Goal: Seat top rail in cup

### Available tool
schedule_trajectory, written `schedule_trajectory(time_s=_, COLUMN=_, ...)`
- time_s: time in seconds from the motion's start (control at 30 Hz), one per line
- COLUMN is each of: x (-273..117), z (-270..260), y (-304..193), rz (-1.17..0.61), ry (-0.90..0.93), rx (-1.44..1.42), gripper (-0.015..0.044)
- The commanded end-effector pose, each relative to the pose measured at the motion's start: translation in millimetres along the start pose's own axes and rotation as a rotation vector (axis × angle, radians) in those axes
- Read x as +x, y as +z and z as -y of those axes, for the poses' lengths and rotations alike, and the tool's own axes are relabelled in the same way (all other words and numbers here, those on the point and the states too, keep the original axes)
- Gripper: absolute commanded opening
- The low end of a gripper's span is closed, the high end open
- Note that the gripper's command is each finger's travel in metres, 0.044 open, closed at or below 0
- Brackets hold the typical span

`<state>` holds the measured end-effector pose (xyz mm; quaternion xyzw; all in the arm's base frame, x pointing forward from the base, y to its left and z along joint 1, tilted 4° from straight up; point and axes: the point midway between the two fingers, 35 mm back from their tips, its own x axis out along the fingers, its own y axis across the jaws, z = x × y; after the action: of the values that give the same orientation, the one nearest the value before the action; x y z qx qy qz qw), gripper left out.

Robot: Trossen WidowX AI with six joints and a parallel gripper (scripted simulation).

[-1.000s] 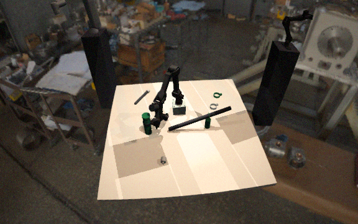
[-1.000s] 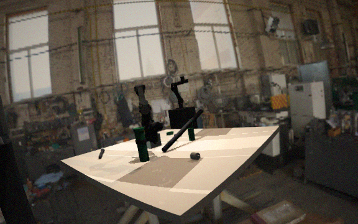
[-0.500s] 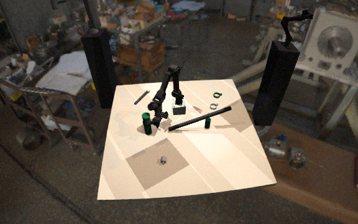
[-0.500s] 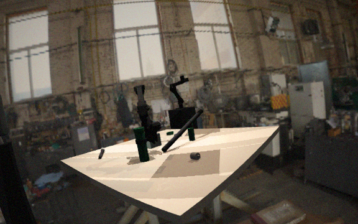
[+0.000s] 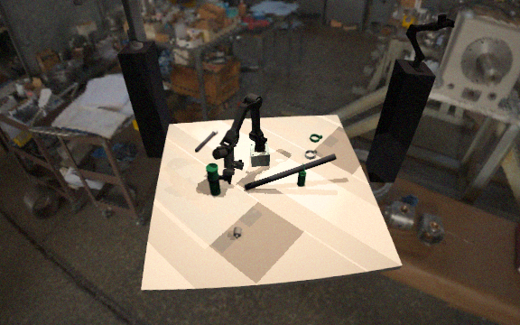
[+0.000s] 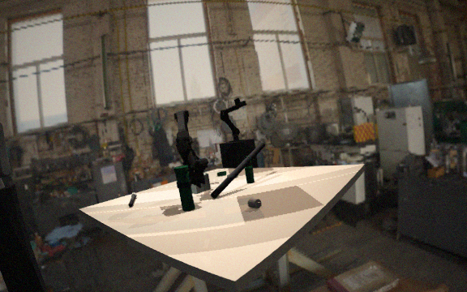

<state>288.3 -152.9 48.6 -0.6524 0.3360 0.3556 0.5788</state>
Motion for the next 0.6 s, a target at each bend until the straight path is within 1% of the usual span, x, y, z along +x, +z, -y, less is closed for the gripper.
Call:
schedule_trajectory(time_s=0.0, x=-2.3, z=-2.9, y=-0.3, rz=0.016, ry=0.000, rx=-0.029, gripper=0.0000)
schedule_trajectory(time_s=0.57, x=-6.4, z=-10.1, y=-1.0, rz=0.060, ry=0.000, rx=-0.106, gripper=0.0000)
